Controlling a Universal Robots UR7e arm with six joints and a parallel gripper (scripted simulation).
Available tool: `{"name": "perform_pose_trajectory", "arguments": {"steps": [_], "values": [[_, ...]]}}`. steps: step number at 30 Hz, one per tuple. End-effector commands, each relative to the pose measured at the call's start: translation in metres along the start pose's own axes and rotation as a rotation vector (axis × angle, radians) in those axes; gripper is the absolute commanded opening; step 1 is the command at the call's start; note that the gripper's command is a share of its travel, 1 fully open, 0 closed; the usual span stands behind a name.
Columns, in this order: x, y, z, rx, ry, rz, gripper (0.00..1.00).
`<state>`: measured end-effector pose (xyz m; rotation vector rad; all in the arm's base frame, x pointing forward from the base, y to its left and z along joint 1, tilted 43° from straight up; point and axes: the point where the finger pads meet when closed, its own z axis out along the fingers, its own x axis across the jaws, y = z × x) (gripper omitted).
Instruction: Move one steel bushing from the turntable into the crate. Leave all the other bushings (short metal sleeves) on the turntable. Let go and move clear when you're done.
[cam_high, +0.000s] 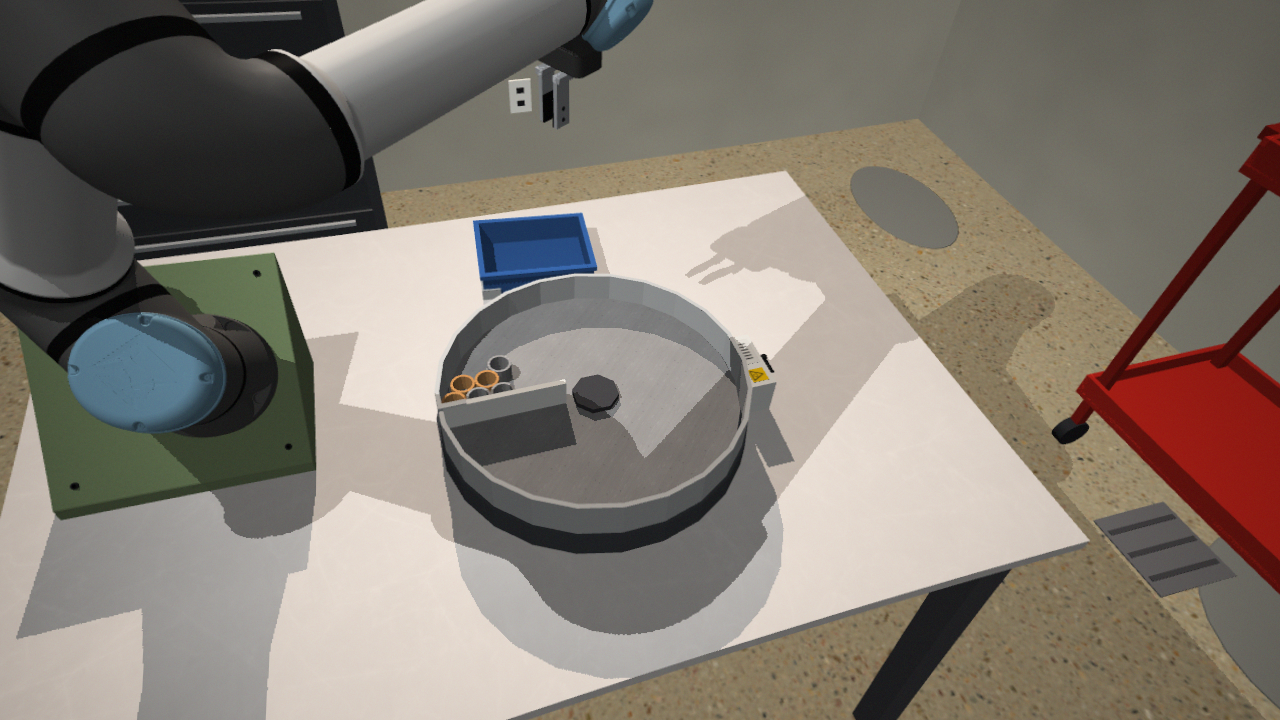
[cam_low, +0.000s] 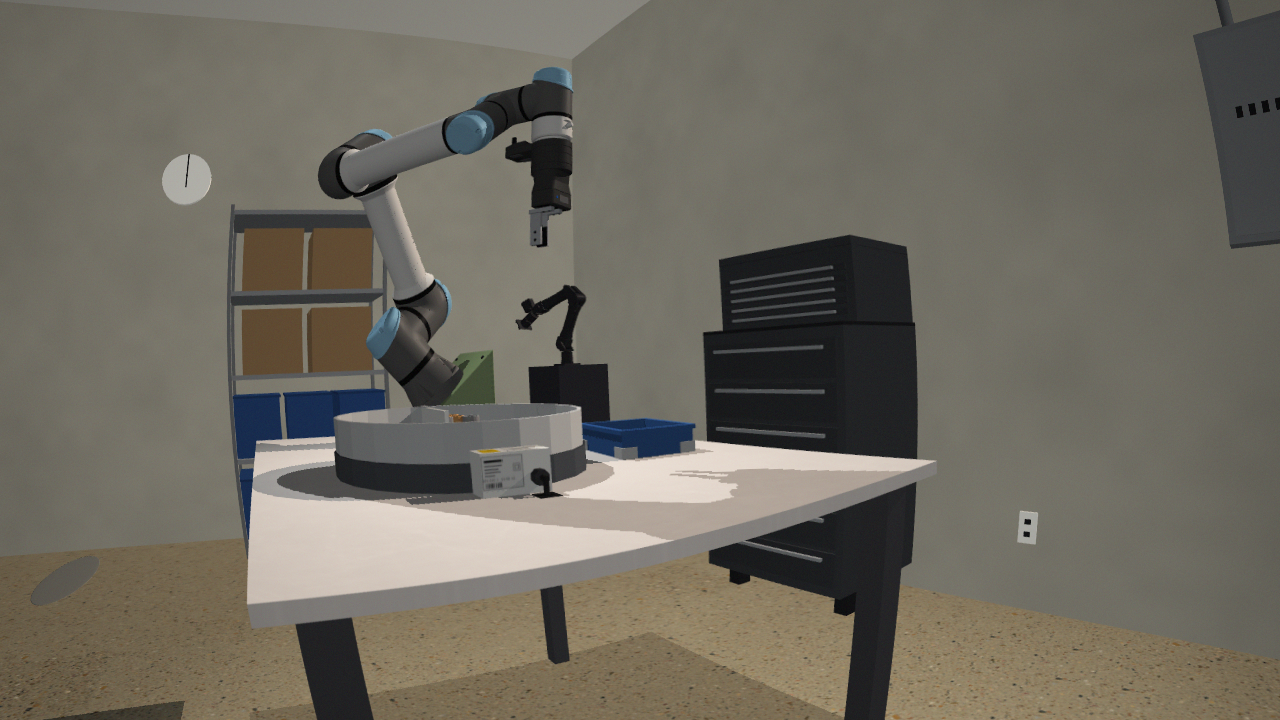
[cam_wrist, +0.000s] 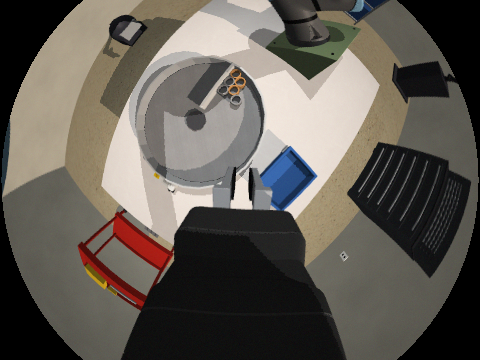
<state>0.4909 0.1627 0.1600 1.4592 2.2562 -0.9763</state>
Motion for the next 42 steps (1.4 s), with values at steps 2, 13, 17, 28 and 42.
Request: {"name": "perform_pose_trajectory", "arguments": {"steps": [2,13,17,28,42], "values": [[0.000,0.004,-0.006,0.003,0.000,0.001,0.40],[0.000,0.007,-0.009,-0.005,0.001,0.037,0.40],[0.000,0.007,-0.009,-0.005,0.001,0.037,0.40],[-0.001,-0.006,0.012,-0.005,0.002,0.287,0.40],[-0.002,-0.013,0.024,-0.005,0.003,0.430,0.40]]}}
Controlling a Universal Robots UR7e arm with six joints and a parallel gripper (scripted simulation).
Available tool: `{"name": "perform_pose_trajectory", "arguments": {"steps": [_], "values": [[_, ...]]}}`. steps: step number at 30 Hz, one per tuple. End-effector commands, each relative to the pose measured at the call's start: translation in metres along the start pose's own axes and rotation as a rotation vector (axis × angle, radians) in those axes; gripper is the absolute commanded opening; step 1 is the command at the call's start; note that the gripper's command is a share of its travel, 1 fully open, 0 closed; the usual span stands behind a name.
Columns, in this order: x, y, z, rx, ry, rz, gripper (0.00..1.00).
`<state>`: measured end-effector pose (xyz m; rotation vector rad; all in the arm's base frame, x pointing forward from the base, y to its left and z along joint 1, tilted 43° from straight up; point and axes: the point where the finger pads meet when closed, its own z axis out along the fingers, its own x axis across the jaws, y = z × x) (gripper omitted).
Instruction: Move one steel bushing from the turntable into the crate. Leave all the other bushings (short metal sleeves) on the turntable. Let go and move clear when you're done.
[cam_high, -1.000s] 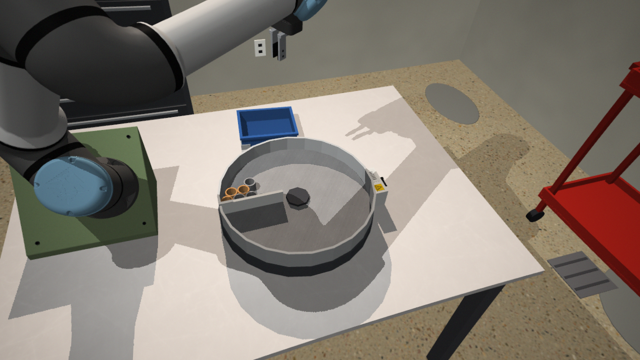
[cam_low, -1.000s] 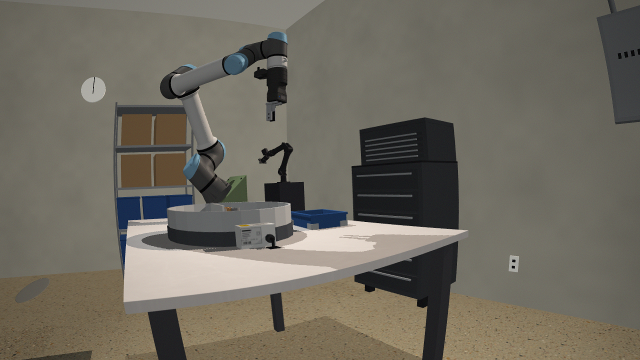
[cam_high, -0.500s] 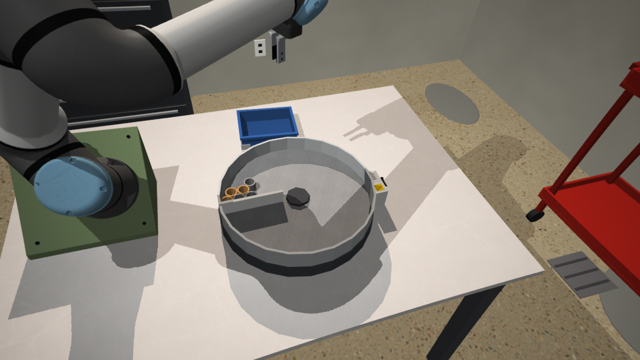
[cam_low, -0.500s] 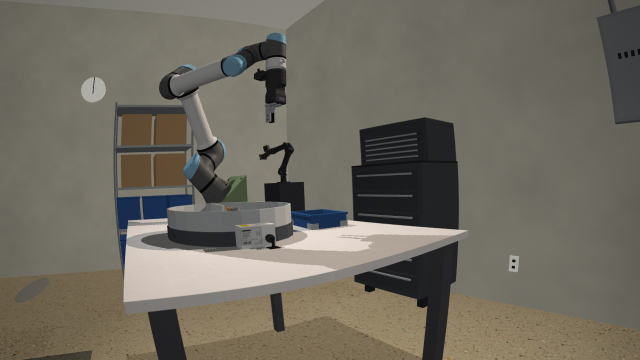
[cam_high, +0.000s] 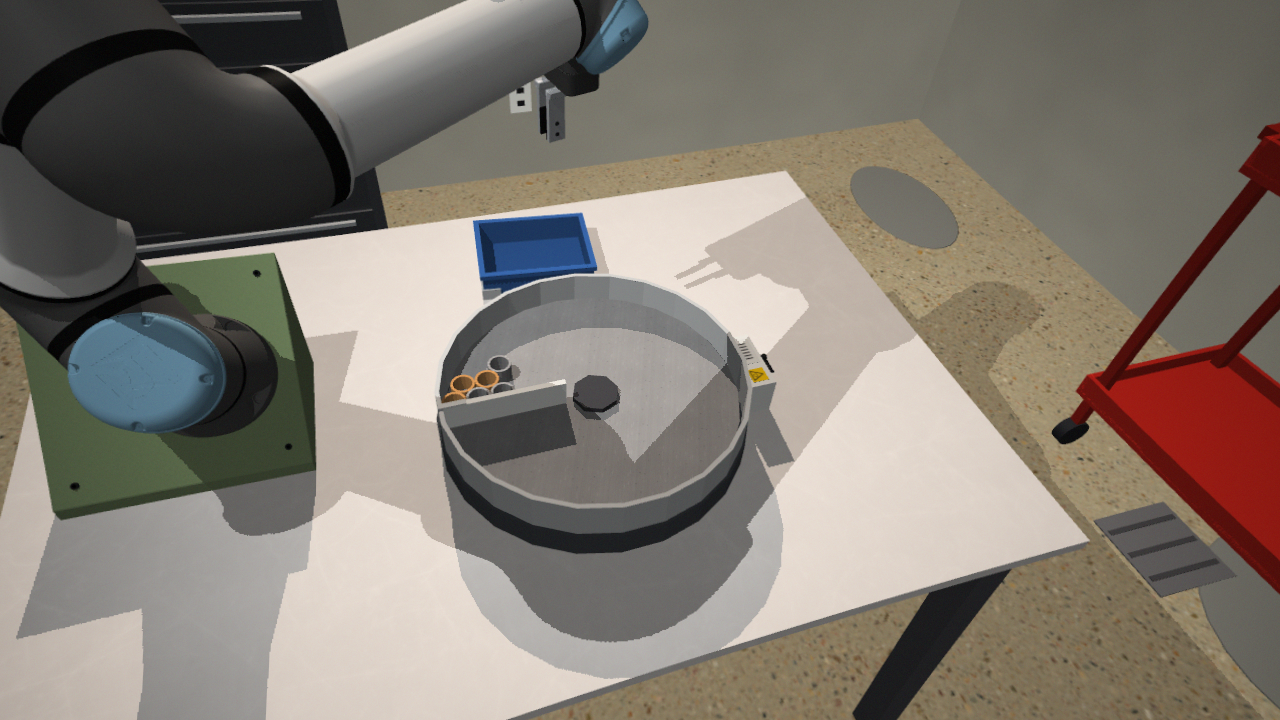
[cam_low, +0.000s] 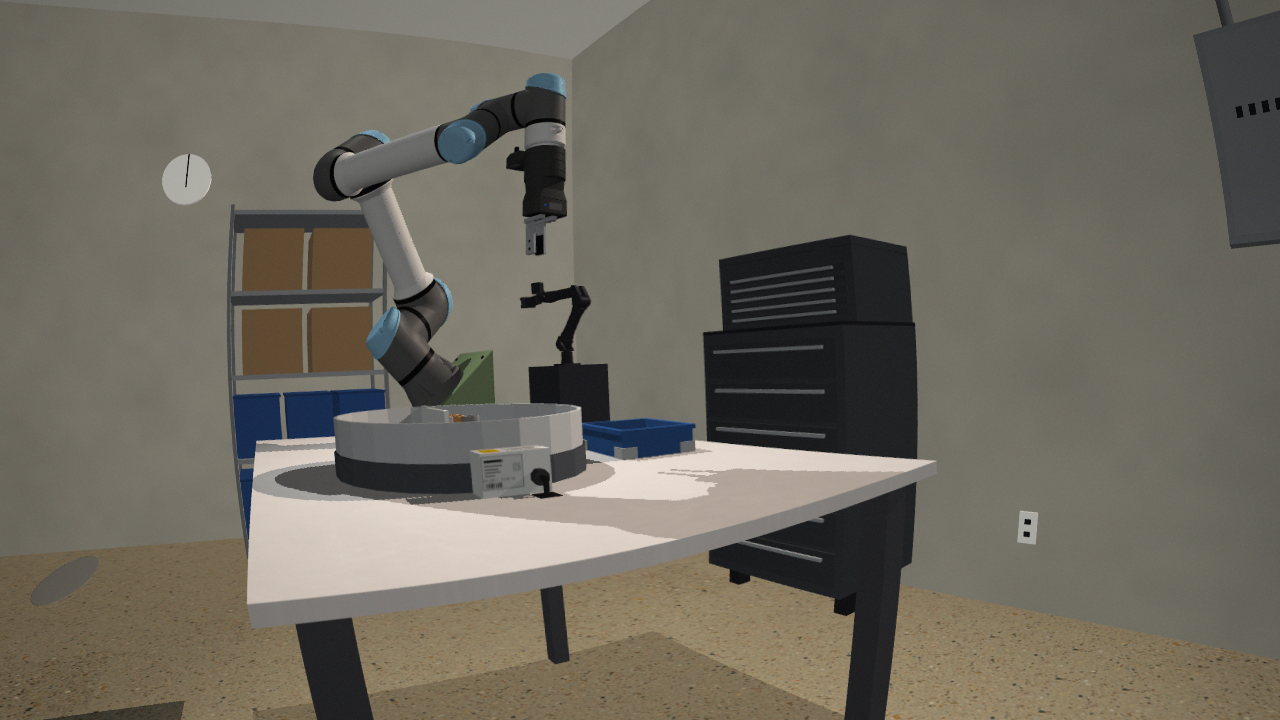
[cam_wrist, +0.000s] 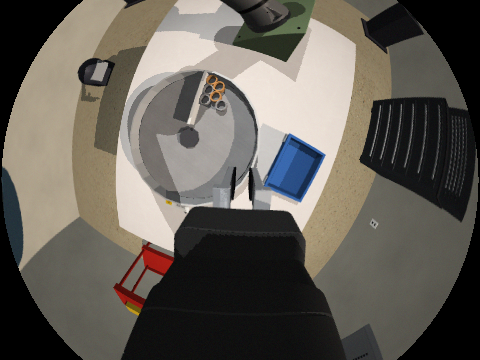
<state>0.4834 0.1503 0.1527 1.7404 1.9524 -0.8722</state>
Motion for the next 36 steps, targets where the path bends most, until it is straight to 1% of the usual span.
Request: {"name": "perform_pose_trajectory", "arguments": {"steps": [1,2,14,19,31,36], "values": [[-0.004,-0.008,0.014,-0.001,0.000,0.171,0.40],[-0.005,-0.010,0.018,-0.001,0.000,0.222,0.40],[-0.005,-0.010,0.018,-0.001,0.000,0.222,0.40],[-0.010,-0.022,0.039,-0.001,0.001,0.465,0.40],[-0.010,-0.022,0.039,-0.001,0.001,0.465,0.40],[-0.015,-0.033,0.059,0.000,0.001,0.709,0.40]]}}
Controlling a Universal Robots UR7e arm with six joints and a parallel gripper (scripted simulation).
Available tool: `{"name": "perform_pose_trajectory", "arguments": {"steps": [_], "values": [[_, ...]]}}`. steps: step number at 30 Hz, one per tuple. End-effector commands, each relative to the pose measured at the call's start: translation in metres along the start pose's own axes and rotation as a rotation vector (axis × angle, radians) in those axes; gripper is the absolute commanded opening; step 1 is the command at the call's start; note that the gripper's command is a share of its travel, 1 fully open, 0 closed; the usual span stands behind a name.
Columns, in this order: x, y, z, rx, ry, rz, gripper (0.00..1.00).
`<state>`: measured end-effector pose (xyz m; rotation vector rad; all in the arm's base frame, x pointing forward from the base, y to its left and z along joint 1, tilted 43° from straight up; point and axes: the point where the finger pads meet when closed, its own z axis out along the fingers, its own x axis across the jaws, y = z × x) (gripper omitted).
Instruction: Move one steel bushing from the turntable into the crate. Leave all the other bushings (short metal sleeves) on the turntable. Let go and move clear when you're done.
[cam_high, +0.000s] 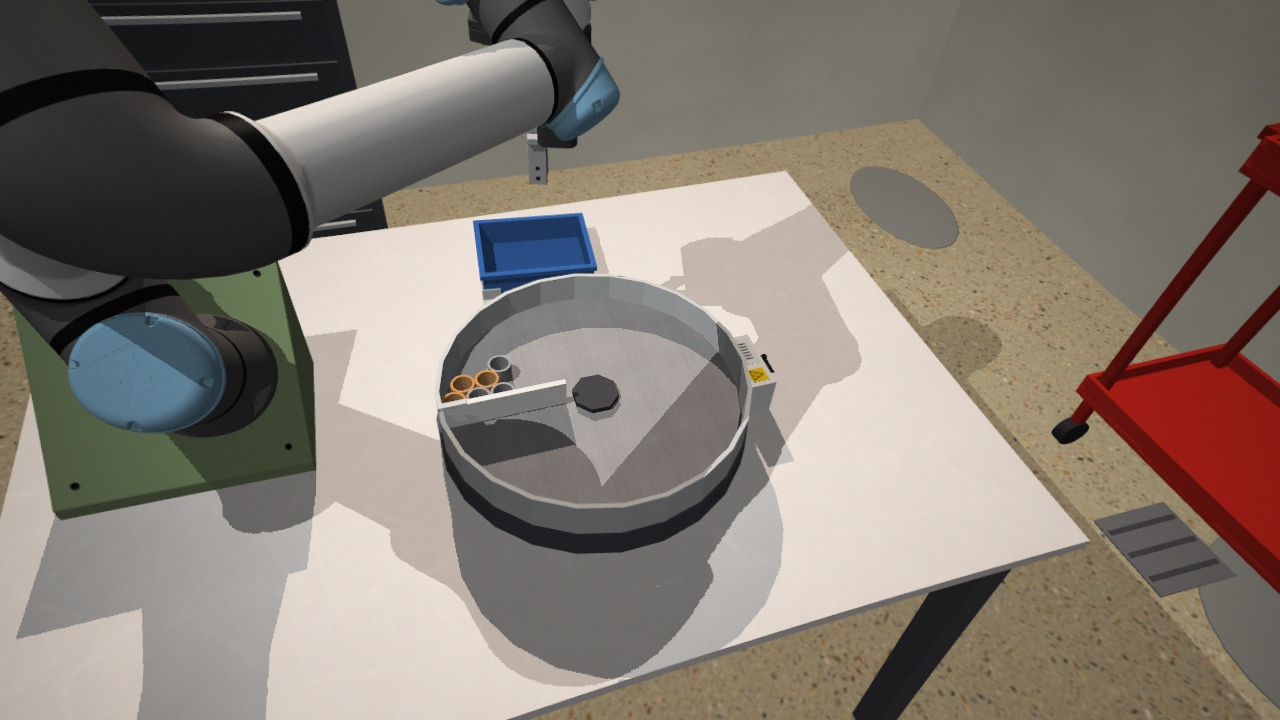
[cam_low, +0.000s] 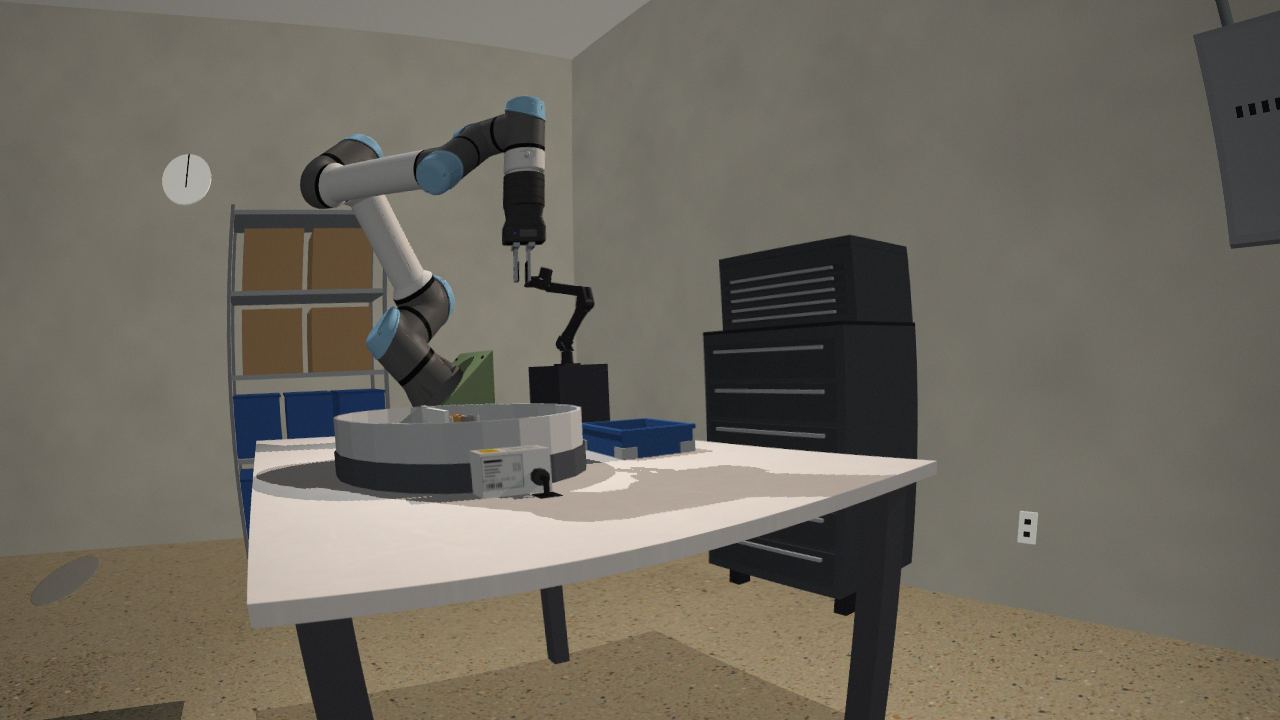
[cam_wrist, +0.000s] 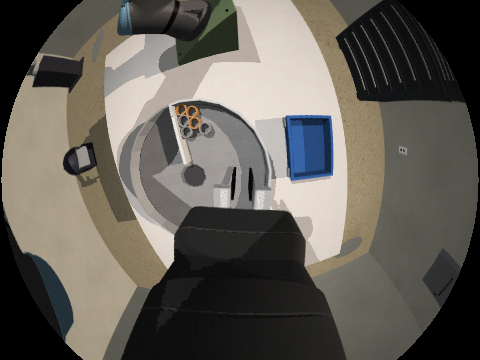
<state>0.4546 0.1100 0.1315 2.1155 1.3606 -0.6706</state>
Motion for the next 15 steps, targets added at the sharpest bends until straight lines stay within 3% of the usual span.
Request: {"name": "perform_pose_trajectory", "arguments": {"steps": [1,12,15], "values": [[-0.007,-0.005,0.013,-0.002,0.000,0.168,0.40],[-0.007,-0.005,0.013,-0.002,0.000,0.168,0.40],[-0.013,-0.009,0.026,-0.002,0.001,0.311,0.40]]}}
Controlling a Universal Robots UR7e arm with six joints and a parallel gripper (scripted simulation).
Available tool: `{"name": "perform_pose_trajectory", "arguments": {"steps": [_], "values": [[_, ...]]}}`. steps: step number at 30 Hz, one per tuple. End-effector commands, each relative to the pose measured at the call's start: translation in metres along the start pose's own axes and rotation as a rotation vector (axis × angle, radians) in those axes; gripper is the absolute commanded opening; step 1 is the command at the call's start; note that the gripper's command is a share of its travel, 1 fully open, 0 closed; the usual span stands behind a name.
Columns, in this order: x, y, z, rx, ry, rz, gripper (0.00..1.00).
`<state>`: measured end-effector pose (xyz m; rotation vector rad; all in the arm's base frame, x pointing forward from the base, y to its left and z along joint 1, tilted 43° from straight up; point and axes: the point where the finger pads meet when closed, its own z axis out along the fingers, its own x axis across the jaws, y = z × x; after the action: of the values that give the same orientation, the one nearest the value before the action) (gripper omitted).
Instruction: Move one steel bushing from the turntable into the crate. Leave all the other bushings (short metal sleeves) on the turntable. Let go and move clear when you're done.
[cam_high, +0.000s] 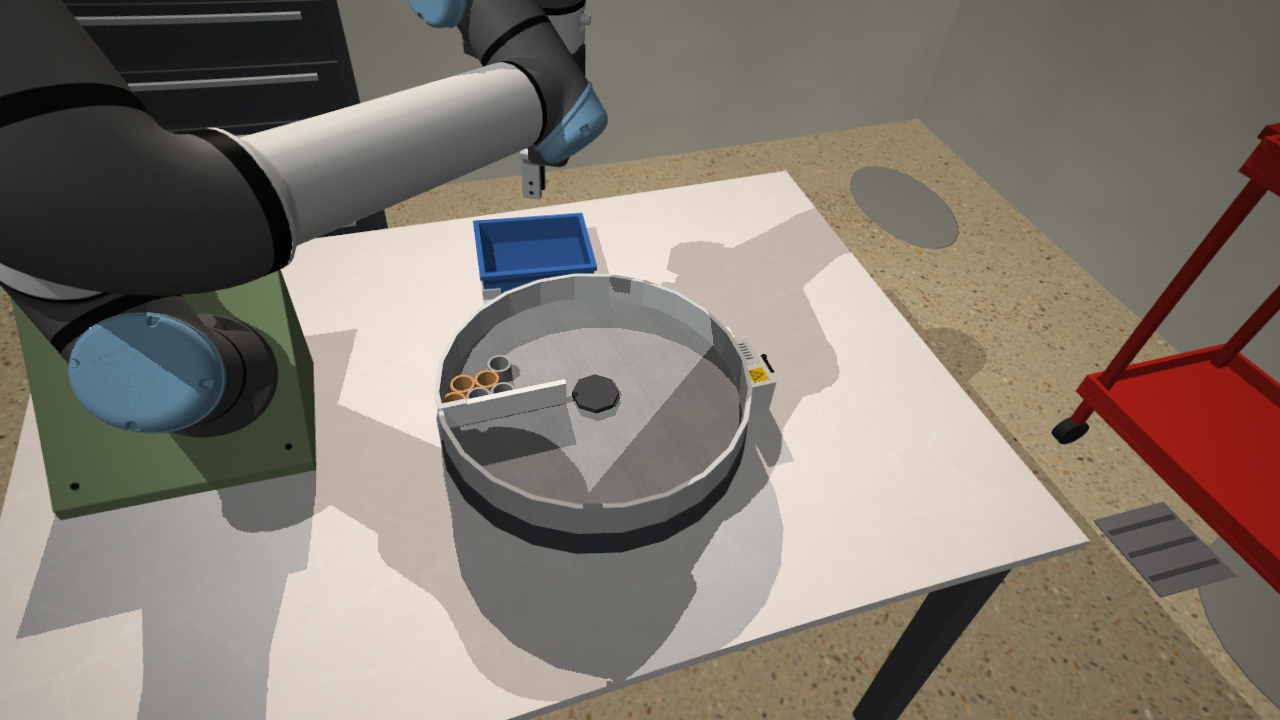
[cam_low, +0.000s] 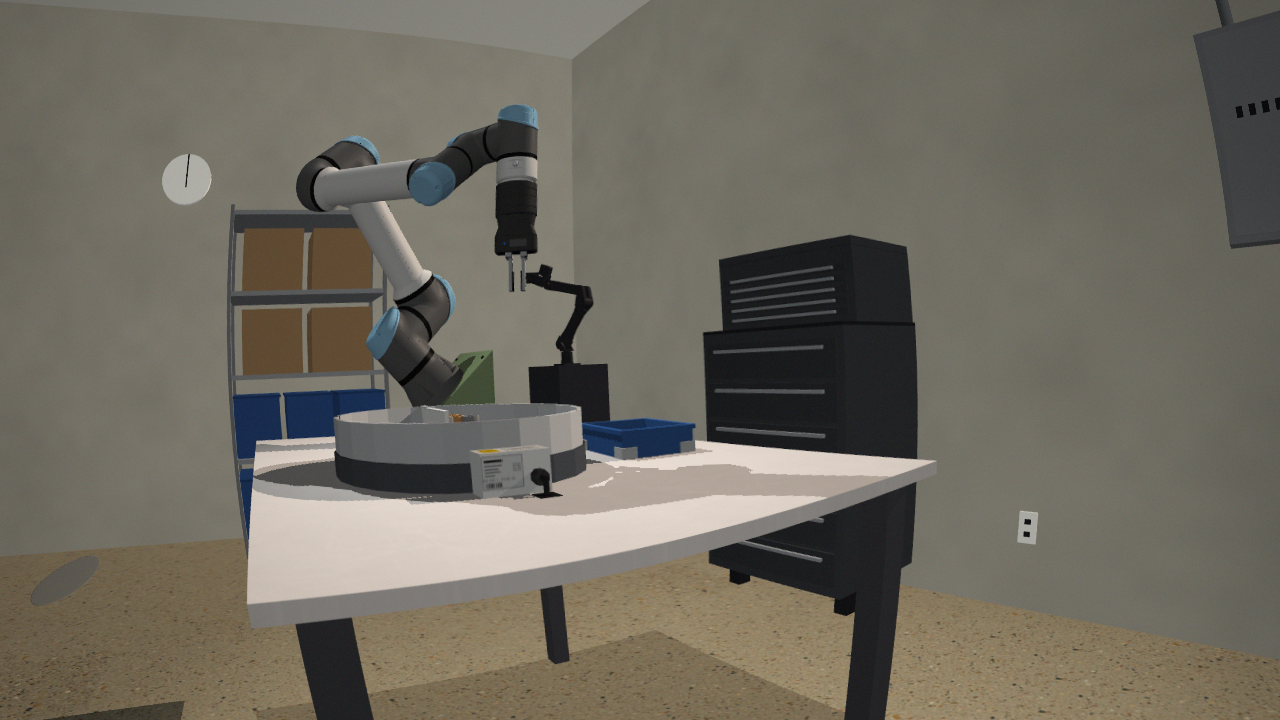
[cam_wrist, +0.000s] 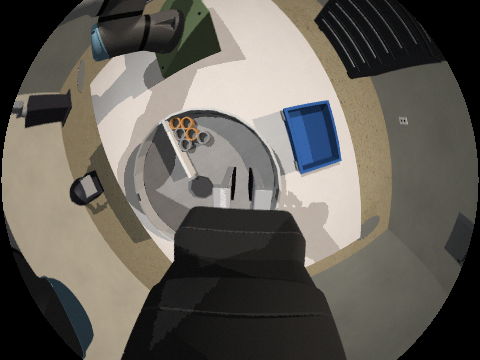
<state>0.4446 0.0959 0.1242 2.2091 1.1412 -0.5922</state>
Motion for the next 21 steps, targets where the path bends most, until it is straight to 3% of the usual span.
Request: {"name": "perform_pose_trajectory", "arguments": {"steps": [1,14,19,21], "values": [[-0.008,-0.003,0.014,-0.001,0.001,0.171,0.40],[-0.010,-0.004,0.018,-0.001,0.001,0.222,0.40],[-0.022,-0.009,0.039,0.000,0.001,0.465,0.40],[-0.022,-0.009,0.039,0.000,0.001,0.465,0.40]]}}
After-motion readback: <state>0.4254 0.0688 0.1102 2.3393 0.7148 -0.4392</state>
